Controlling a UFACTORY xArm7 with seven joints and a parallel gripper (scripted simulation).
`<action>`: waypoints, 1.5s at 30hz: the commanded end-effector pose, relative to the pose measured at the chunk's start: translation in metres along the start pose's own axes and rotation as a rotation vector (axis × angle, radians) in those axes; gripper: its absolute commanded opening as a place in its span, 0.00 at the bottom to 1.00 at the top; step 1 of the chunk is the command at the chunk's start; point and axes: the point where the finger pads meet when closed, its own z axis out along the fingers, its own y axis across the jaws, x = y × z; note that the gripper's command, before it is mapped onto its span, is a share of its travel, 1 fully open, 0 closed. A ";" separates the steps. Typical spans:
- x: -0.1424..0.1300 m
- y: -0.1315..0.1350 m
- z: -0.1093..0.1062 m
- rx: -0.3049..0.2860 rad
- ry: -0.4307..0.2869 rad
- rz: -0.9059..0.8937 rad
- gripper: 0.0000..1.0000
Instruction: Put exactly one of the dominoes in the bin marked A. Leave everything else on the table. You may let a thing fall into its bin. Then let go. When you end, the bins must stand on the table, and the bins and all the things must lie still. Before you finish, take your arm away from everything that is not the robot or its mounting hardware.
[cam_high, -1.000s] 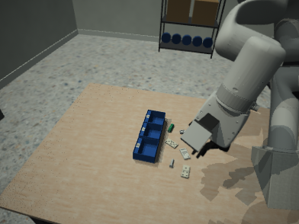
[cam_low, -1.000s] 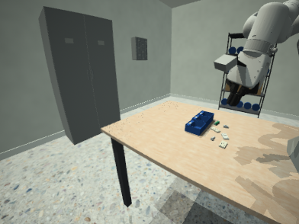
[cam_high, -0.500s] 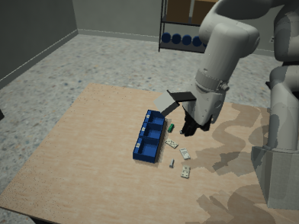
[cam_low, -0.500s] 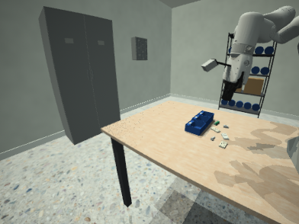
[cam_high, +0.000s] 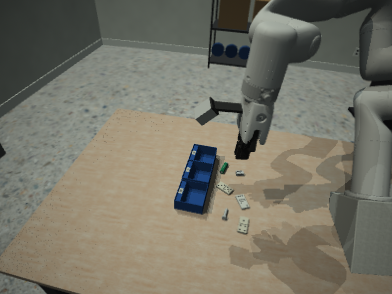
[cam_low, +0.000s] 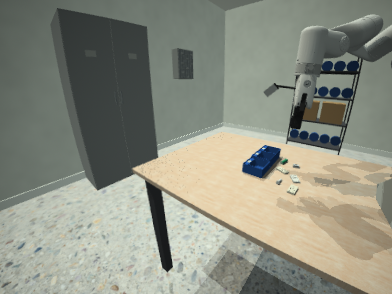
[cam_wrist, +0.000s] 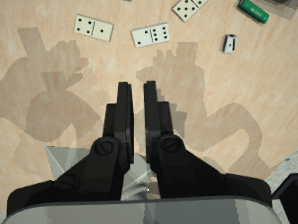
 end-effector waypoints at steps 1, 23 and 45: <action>-0.002 0.020 0.000 -0.005 -0.024 0.114 0.07; 0.012 0.085 0.039 -0.016 -0.059 0.226 0.07; 0.057 0.183 0.129 -0.017 -0.059 0.226 0.07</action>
